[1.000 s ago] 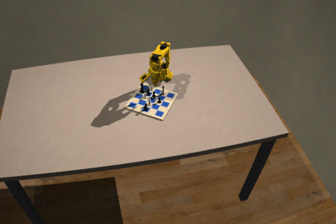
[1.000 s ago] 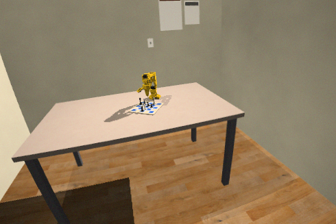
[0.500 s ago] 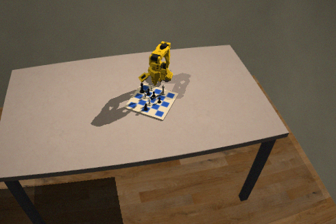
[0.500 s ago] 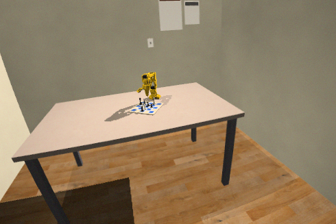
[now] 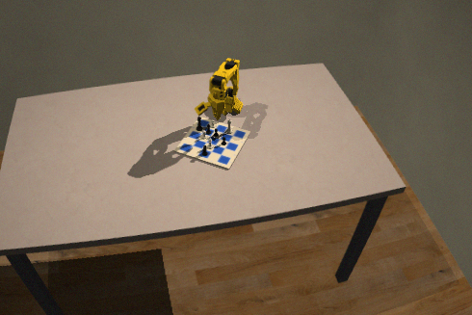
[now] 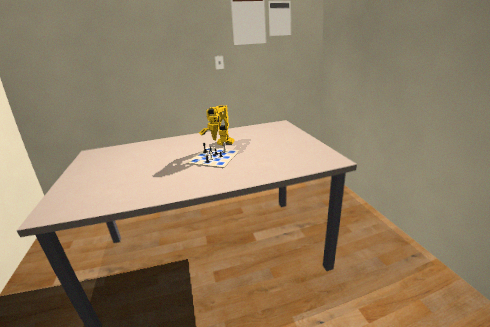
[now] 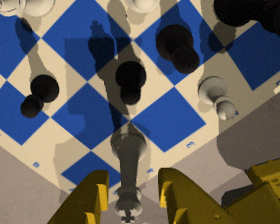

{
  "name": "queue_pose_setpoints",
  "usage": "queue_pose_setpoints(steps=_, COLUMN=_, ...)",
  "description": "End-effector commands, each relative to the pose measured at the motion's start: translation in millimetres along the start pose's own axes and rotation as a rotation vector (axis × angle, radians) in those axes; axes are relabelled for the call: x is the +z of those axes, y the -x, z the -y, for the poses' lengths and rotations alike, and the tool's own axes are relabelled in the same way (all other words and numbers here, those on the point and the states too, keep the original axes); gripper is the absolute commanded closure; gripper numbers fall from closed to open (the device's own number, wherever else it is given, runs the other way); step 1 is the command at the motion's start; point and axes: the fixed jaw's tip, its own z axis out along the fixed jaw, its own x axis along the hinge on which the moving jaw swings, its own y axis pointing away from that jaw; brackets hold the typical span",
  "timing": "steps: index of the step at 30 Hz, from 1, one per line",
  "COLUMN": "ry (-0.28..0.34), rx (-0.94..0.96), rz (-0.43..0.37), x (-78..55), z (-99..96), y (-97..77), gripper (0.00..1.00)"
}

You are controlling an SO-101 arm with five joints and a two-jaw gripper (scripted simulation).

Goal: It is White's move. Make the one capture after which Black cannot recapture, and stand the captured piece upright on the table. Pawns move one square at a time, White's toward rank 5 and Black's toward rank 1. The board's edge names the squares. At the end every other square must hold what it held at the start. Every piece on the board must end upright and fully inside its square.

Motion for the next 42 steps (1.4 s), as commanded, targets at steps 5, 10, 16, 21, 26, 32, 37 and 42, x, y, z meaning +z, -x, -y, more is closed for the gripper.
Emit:
queue_pose_setpoints(steps=5, ry=0.0, rx=0.005, rz=-0.001, x=1.2, z=1.0, y=1.2, gripper=0.91)
queue_pose_setpoints(steps=10, ry=0.0, rx=0.005, rz=-0.001, x=1.8, z=1.0, y=1.2, gripper=0.91)
queue_pose_setpoints(steps=16, ry=0.0, rx=0.005, rz=-0.001, x=7.0, z=0.9, y=1.3, gripper=0.91)
queue_pose_setpoints(steps=21, ry=0.0, rx=0.005, rz=-0.001, x=16.1, z=0.9, y=1.2, gripper=0.91)
queue_pose_setpoints(steps=26, ry=0.0, rx=0.005, rz=-0.001, x=23.3, z=0.9, y=1.2, gripper=0.91)
queue_pose_setpoints(steps=32, ry=0.0, rx=0.005, rz=-0.001, x=39.7, z=0.9, y=1.2, gripper=0.91)
queue_pose_setpoints(steps=37, ry=0.0, rx=0.005, rz=-0.001, x=53.1, z=0.9, y=1.2, gripper=0.91)
queue_pose_setpoints(steps=42, ry=0.0, rx=0.005, rz=-0.001, x=59.9, z=1.0, y=1.1, gripper=0.91)
